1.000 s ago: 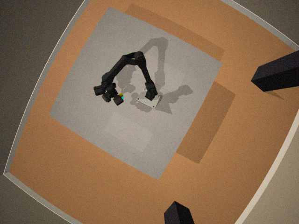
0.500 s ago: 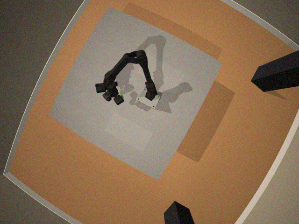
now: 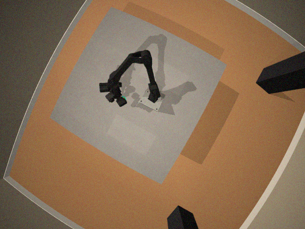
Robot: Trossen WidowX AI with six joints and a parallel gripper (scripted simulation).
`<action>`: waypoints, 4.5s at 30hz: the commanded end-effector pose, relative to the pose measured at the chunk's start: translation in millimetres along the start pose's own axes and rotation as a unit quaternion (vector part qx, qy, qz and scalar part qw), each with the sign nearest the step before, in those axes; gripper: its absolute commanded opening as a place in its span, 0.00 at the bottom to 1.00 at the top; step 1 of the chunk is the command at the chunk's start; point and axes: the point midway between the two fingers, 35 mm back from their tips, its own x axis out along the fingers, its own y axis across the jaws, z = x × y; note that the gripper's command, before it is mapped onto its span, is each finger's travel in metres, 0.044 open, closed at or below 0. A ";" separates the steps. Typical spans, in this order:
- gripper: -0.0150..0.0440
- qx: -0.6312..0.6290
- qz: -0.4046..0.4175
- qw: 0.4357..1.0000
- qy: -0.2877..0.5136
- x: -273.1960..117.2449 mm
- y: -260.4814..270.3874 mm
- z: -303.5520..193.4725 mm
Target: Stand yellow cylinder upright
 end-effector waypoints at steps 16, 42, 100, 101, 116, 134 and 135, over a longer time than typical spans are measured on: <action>0.43 -0.004 0.024 0.997 -0.072 2.9 -0.4 -0.2; 0.43 -0.013 0.039 0.985 -0.167 3.7 -2.5 -0.9; 0.43 -0.057 0.003 0.927 -0.371 -12.3 -7.0 -9.7; 0.43 -0.058 0.002 0.925 -0.375 -12.8 -7.0 -10.0; 0.43 -0.075 -0.022 0.903 -0.422 -20.2 -6.9 -14.8; 0.43 -0.097 -0.058 0.874 -0.473 -30.3 -5.5 -21.9; 0.43 -0.098 -0.060 0.872 -0.476 -30.9 -5.4 -22.4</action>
